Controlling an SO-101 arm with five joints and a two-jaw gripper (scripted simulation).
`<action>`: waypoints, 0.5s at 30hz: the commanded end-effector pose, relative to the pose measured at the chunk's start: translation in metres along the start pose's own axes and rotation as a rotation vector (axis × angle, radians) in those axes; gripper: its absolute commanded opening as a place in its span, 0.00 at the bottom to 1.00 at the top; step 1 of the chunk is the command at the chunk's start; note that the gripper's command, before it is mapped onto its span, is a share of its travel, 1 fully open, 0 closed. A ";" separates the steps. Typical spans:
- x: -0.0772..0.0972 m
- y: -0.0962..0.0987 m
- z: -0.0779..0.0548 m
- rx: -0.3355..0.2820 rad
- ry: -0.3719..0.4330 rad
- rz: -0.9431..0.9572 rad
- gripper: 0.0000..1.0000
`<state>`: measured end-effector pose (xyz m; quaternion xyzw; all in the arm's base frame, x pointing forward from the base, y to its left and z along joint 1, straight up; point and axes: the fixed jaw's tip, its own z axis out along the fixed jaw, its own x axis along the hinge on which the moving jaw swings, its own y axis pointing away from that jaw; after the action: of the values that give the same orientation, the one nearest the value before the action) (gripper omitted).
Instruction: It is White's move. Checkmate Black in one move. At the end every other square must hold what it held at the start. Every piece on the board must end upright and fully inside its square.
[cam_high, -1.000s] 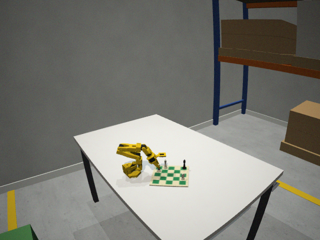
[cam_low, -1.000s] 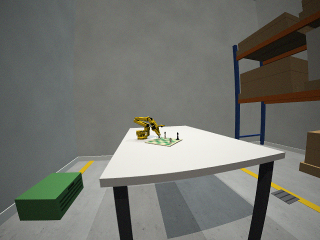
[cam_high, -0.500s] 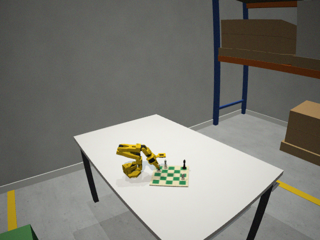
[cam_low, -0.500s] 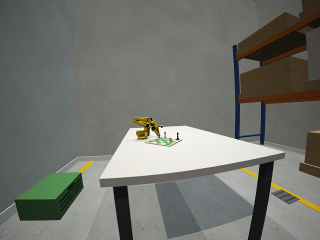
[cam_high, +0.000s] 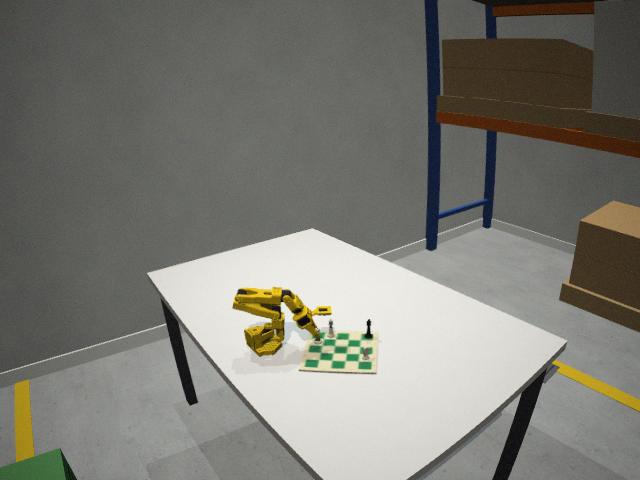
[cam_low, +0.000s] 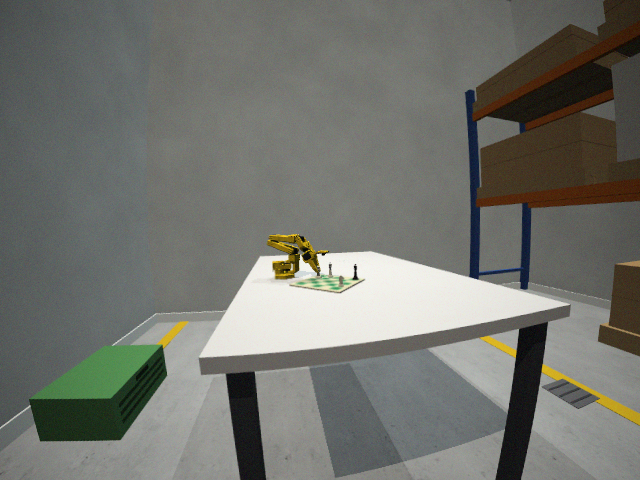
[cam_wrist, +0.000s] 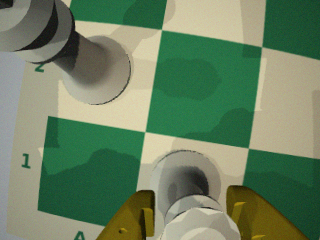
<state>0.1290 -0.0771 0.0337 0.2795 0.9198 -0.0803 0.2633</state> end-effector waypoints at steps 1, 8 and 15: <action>0.005 -0.001 0.002 0.004 0.018 0.001 0.12; 0.005 -0.002 0.002 0.008 0.018 0.006 0.12; 0.005 -0.005 0.001 0.015 0.018 0.019 0.12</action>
<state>0.1280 -0.0798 0.0349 0.2876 0.9160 -0.0840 0.2667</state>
